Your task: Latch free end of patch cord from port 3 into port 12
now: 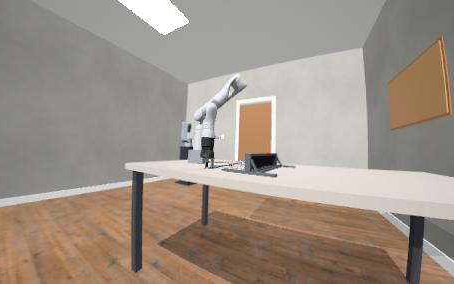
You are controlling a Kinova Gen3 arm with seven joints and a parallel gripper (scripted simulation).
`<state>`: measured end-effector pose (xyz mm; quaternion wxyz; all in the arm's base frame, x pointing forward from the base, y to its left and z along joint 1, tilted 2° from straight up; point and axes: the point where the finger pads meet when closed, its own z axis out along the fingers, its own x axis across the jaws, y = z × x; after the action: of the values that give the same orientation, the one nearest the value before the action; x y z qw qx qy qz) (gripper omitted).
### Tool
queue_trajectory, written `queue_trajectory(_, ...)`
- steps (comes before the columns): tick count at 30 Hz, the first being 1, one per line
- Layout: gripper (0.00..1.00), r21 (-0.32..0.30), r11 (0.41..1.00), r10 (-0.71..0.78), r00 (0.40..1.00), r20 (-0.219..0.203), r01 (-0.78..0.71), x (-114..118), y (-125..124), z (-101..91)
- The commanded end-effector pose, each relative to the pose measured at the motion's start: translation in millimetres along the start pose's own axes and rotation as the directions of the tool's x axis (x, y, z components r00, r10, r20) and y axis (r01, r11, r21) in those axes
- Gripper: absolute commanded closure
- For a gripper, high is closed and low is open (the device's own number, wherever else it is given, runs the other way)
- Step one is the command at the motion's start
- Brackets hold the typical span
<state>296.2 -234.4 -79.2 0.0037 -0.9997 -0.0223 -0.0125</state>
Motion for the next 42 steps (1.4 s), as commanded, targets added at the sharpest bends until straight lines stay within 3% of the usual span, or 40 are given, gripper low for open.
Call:
queue_trajectory(1, 0.27, -0.001, 1.0, 0.0, 1.0, -0.001, 0.0, 0.4, 0.4, -0.5)
queue_trajectory(2, 1.0, -0.001, 1.0, 0.0, 1.0, -0.001, 0.0, 0.4, 0.4, -0.5)
queue_trajectory(42, 1.0, -0.001, 1.0, 0.0, 1.0, -0.001, 0.0, 0.4, 0.4, -0.5)
